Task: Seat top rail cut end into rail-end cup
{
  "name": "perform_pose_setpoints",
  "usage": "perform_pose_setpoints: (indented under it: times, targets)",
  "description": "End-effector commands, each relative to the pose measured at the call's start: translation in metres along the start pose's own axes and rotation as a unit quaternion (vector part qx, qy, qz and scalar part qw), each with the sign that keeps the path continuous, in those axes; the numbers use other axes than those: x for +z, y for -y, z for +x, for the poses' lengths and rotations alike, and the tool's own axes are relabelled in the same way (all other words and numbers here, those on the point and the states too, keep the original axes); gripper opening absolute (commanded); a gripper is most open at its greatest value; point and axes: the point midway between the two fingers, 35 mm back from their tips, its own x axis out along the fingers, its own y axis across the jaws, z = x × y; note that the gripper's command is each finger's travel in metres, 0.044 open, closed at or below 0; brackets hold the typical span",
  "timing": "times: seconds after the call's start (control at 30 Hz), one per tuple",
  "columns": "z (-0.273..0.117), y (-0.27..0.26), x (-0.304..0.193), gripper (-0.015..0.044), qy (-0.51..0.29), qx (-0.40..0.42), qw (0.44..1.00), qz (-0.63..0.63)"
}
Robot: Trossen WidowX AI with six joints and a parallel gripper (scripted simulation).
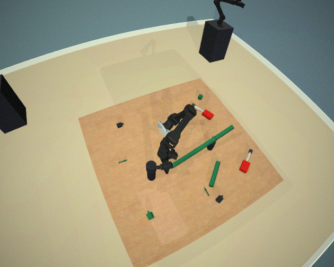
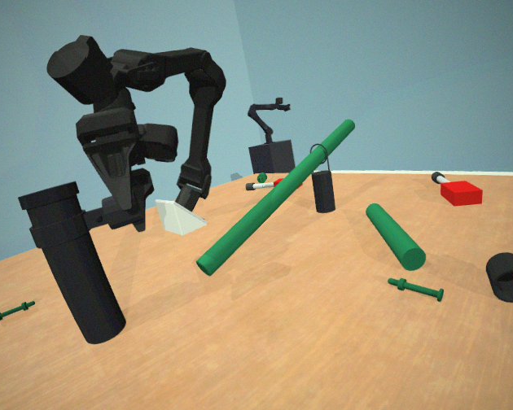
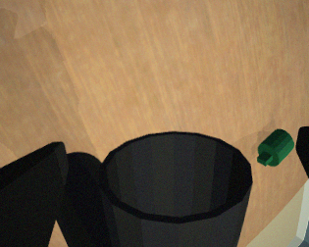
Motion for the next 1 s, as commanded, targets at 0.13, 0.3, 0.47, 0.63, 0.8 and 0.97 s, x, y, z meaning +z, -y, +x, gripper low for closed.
perform_pose_setpoints:
  times: [0.13,0.3,0.47,0.63,0.8,0.97]
  targets:
    - [0.0121,-0.0049,-0.0007,0.0440,0.004,0.005,1.000,0.007]
    - [0.0121,-0.0049,-0.0007,0.0387,0.004,0.005,1.000,0.007]
    - [0.0121,-0.0049,-0.0007,0.0256,0.004,0.005,1.000,0.007]
    - [0.0121,-0.0049,-0.0007,0.0125,0.004,0.005,1.000,0.007]
    - [0.0119,-0.0051,-0.0007,0.0052,0.005,0.005,1.000,0.006]
    - [0.0099,-0.0085,-0.0009,0.0000,0.016,0.005,1.000,-0.012]
